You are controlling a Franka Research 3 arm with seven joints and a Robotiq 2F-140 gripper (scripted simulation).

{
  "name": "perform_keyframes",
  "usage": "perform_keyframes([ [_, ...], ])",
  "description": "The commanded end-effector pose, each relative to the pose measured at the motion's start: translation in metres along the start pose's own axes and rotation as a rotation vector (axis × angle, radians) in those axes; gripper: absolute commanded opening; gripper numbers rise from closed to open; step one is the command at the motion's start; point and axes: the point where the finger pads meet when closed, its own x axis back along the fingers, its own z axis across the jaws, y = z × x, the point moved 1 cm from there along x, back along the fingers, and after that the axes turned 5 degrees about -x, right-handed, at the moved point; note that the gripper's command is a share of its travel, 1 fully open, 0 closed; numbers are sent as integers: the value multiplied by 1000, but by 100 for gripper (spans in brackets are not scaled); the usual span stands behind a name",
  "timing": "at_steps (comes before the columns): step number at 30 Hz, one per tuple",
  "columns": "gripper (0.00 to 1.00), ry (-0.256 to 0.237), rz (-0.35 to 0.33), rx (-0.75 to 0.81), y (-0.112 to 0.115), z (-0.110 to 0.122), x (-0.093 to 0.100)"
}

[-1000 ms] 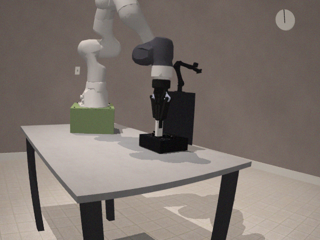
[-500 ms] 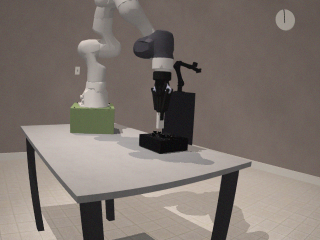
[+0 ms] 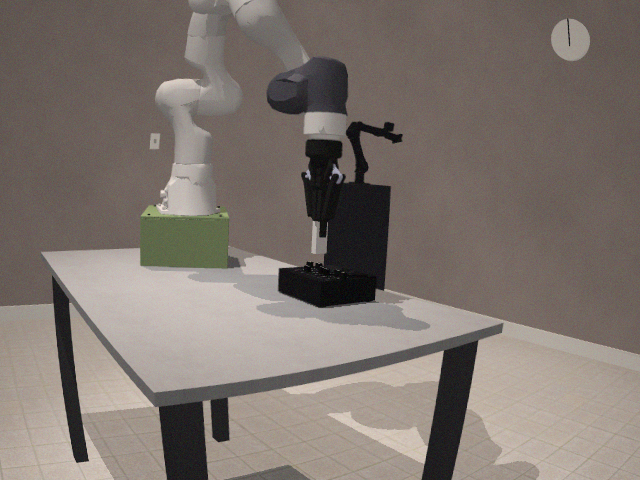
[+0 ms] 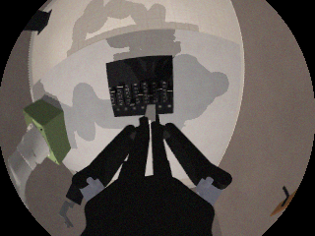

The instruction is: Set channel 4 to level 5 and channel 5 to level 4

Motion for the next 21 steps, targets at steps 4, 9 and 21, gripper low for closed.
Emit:
perform_keyframes([
  [4, 100, -6, -1, 11, 0, -3, 0],
  [9, 100, -6, -1, 11, 0, -2, 7],
  [21, 100, -6, -1, 11, 0, -2, 43],
])
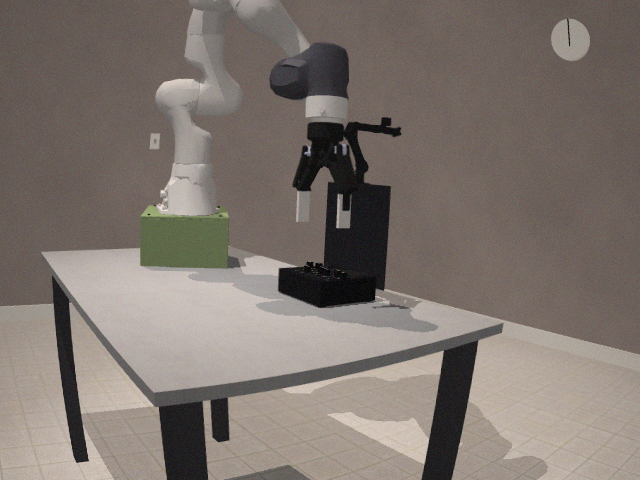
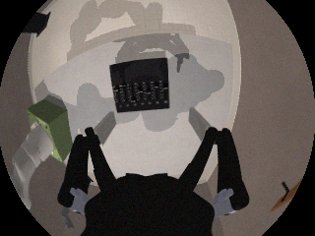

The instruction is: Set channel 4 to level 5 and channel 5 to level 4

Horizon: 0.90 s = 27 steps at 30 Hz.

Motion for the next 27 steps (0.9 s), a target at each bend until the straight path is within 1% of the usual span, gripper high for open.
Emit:
perform_keyframes([
  [1, 100, -19, -1, 26, 1, -6, 11],
  [5, 100, -19, -1, 26, 1, -5, 23],
  [11, 100, -19, -1, 26, 1, -5, 29],
  [27, 100, -19, -1, 26, 1, -5, 29],
])
